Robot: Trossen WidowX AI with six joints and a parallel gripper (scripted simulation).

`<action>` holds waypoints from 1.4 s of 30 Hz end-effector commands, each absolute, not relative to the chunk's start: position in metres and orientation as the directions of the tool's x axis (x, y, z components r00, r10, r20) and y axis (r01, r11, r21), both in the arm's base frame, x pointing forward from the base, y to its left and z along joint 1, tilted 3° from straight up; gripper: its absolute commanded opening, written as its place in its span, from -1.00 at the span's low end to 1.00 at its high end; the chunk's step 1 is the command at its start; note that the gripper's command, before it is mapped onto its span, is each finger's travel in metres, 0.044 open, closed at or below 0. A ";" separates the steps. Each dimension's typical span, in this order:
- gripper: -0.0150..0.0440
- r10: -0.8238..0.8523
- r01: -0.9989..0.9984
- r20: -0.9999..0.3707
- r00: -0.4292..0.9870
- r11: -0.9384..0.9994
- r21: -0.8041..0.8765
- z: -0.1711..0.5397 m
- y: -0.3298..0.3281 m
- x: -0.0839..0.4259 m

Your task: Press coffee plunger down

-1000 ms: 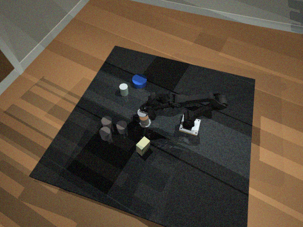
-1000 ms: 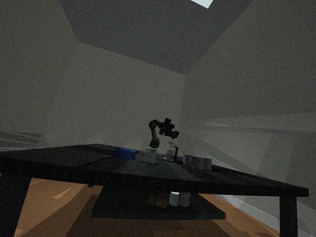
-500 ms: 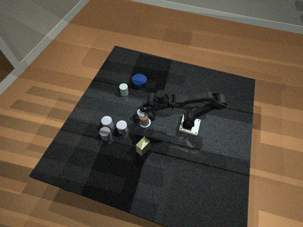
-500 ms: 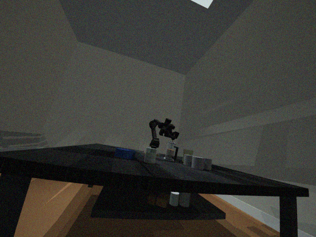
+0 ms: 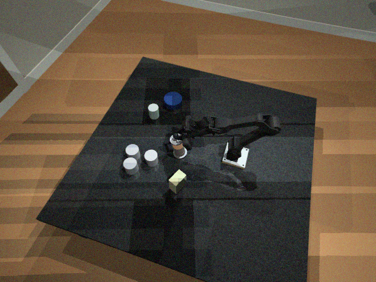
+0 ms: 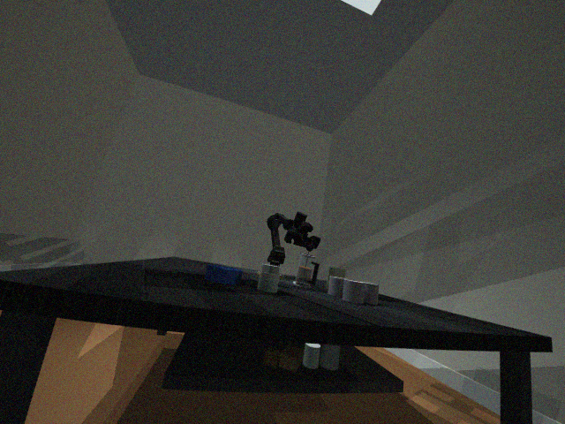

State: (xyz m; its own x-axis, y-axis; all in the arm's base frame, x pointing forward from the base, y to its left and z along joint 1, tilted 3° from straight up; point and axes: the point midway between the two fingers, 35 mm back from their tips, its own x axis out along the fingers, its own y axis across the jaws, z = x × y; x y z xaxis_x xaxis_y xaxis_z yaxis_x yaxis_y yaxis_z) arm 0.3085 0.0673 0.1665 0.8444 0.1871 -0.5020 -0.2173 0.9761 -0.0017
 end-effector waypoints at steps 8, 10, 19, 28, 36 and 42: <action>-0.08 0.186 -0.217 -0.521 0.833 0.976 0.001 0.161 0.068 0.310; -0.08 0.186 -0.217 -0.521 0.833 0.976 0.001 0.161 0.068 0.310; -0.08 0.187 -0.217 -0.507 0.841 0.976 -0.001 0.166 0.068 0.310; 0.55 0.187 -0.217 -0.507 0.841 0.976 -0.001 0.166 0.068 0.310; 1.00 0.187 -0.217 -0.507 0.841 0.976 -0.001 0.166 0.068 0.310; 1.00 0.186 -0.216 -0.514 0.837 0.976 0.001 0.204 0.066 0.303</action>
State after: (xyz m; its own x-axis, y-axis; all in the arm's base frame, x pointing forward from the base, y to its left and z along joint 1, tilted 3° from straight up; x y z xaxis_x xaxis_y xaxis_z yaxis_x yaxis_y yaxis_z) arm 0.3064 0.0669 0.1760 0.8224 0.1829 -0.5387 -0.2177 0.9760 -0.0011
